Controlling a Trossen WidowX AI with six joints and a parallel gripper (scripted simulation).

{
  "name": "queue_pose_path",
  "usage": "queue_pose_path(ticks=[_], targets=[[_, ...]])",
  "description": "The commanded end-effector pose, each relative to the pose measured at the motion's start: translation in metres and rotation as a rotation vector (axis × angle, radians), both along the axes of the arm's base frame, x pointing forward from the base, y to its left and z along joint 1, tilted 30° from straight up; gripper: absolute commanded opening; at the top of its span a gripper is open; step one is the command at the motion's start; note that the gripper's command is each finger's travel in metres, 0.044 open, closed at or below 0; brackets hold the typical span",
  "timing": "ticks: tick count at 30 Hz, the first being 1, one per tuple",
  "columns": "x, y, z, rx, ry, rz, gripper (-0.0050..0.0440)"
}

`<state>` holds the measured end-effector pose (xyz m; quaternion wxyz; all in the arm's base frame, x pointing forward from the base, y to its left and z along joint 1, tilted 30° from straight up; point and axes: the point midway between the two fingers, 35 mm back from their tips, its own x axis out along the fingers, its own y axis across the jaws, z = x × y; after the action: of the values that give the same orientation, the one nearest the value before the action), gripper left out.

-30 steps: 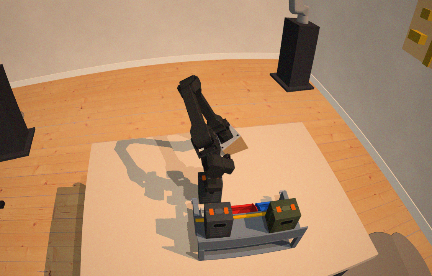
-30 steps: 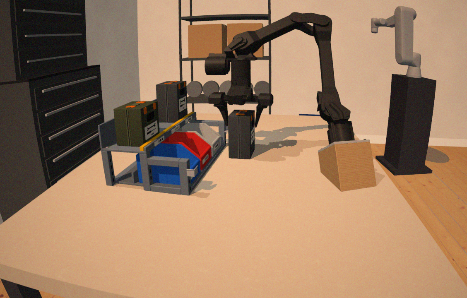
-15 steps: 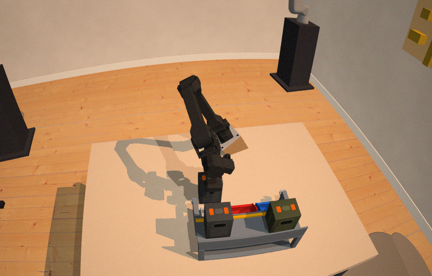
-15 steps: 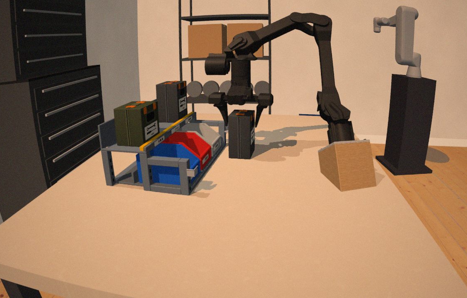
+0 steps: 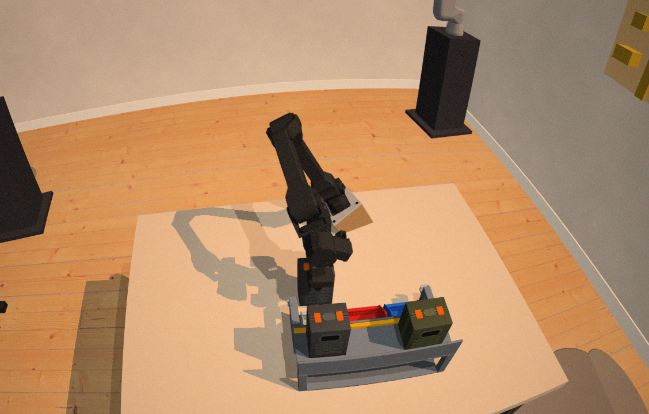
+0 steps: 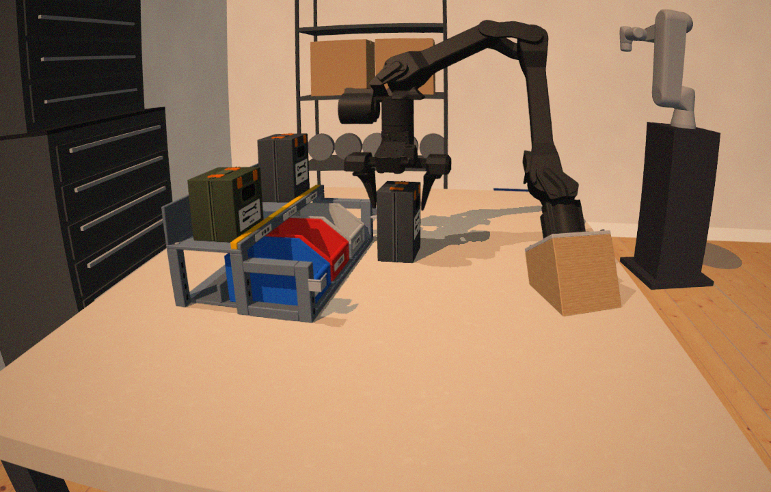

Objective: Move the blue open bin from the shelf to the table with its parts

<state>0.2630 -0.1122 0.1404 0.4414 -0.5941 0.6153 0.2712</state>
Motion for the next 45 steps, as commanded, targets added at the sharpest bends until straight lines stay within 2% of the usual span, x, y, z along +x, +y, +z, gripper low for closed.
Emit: queue_pose_path(ticks=[1, 35, 40, 45], targets=[[0.001, 0.000, 0.005, -0.003, -0.017, 0.001, 0.0425], [0.001, 0.000, 0.005, -0.003, -0.017, 0.001, 0.0425], [0.025, 0.039, -0.017, -0.002, -0.012, 0.007, 0.0425], [0.025, 0.039, -0.017, -0.002, -0.012, 0.007, 0.0425]])
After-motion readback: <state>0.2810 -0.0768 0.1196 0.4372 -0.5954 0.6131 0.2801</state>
